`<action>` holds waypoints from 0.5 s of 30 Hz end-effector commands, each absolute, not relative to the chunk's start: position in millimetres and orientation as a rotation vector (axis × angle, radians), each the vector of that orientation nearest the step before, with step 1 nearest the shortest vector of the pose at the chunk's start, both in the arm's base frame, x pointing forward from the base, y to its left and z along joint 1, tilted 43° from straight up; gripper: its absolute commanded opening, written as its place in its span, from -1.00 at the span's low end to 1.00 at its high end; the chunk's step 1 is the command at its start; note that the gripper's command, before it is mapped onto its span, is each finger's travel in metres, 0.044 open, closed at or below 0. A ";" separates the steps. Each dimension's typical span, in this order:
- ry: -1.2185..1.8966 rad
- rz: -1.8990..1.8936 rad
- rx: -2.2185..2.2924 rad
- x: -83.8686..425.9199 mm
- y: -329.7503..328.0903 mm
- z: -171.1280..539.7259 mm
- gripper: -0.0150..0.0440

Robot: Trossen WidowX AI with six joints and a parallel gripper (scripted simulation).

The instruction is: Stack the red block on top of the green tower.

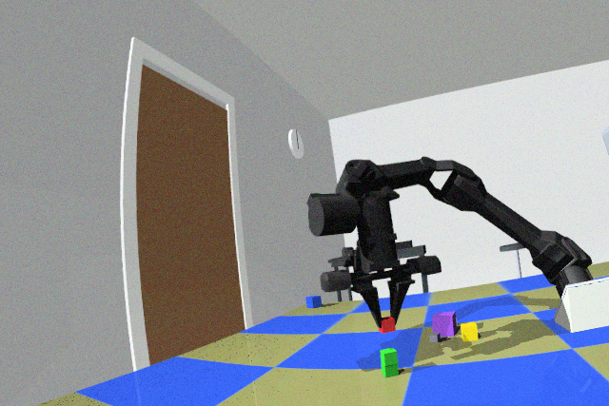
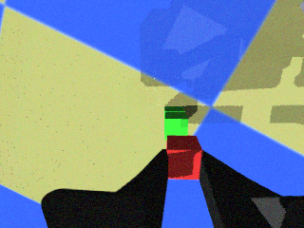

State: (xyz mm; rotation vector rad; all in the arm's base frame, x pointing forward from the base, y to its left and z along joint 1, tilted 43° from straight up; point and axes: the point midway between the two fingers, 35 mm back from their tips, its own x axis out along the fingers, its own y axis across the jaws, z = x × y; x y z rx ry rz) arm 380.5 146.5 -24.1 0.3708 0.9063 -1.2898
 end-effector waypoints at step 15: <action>0.901 -1.287 0.368 381.8 124.9 -49.6 -0.49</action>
